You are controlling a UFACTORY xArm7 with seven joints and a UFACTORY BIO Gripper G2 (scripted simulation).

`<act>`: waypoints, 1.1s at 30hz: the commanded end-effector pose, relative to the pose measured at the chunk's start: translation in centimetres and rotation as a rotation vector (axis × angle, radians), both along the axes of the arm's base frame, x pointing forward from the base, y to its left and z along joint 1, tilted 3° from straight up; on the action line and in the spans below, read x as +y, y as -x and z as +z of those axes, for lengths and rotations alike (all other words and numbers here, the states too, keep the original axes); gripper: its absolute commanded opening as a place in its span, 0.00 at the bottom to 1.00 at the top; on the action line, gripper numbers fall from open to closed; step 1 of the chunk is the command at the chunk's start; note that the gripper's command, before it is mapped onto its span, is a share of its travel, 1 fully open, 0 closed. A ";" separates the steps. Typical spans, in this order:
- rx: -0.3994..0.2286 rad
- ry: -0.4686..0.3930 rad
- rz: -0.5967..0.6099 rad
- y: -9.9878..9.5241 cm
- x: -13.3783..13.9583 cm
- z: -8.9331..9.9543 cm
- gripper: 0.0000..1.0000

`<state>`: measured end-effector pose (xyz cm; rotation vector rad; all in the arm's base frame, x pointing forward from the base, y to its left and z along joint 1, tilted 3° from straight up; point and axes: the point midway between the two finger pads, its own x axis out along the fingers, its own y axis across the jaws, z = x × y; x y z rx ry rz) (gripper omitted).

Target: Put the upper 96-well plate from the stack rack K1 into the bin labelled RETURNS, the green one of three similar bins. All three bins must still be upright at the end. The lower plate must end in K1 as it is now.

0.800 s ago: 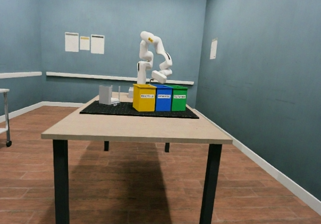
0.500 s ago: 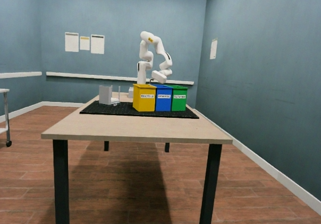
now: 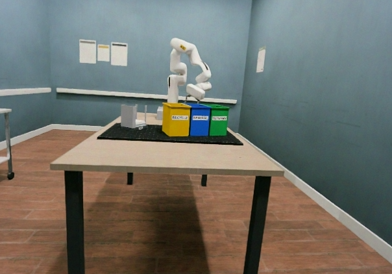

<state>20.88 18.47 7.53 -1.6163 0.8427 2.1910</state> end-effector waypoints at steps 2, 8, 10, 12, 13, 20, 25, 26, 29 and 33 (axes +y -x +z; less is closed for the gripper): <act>0.000 -0.001 0.000 -1.2 1.1 2.5 0.37; 0.000 -0.001 0.000 -2.8 2.6 5.6 0.37; 0.000 -0.001 0.000 -2.8 2.6 5.6 0.37; 0.000 -0.001 0.000 -3.4 3.1 6.6 0.37; 0.000 -0.001 0.000 -3.6 3.3 7.2 0.37; 0.000 -0.001 0.000 -5.5 5.0 10.8 0.37; 0.000 -0.001 0.000 -6.8 6.2 13.4 0.37; 0.000 -0.001 0.000 -6.8 6.2 13.4 0.37; 0.000 -0.001 0.000 -7.3 6.6 14.4 0.37; 0.000 -0.001 0.000 -8.3 7.5 16.2 0.37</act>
